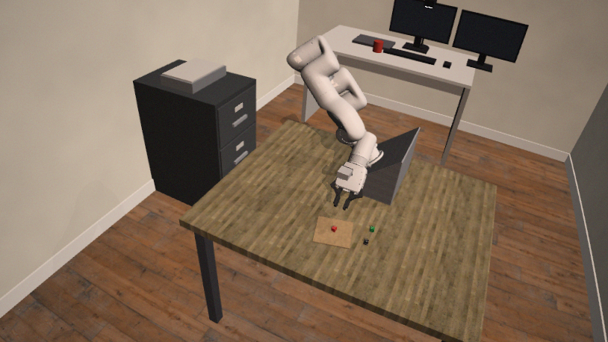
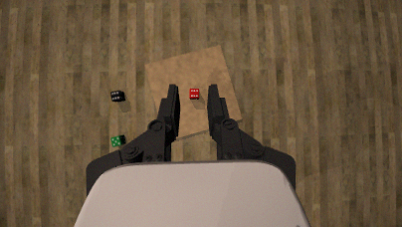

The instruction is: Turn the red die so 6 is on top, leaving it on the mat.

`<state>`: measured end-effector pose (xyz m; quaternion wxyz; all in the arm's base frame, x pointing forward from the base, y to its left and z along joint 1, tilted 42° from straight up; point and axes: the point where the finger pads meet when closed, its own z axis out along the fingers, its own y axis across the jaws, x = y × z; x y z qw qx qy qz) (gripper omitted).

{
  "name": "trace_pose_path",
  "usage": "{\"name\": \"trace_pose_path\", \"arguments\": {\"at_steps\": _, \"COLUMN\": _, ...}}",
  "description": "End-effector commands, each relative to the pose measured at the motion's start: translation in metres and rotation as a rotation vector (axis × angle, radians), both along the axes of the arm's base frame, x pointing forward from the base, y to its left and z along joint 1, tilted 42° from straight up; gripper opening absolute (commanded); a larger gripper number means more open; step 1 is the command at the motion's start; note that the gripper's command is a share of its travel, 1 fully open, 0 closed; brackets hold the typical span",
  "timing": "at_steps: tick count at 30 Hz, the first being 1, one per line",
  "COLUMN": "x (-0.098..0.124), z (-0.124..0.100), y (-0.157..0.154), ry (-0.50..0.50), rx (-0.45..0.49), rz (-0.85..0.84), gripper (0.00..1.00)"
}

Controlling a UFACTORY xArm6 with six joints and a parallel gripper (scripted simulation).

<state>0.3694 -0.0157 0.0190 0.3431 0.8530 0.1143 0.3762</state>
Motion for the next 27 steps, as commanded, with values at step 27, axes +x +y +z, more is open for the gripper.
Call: {"name": "trace_pose_path", "arguments": {"at_steps": 27, "x": 0.044, "z": 0.025, "y": -0.023, "ry": 0.352, "rx": -0.115, "rz": -0.482, "gripper": 0.31}}
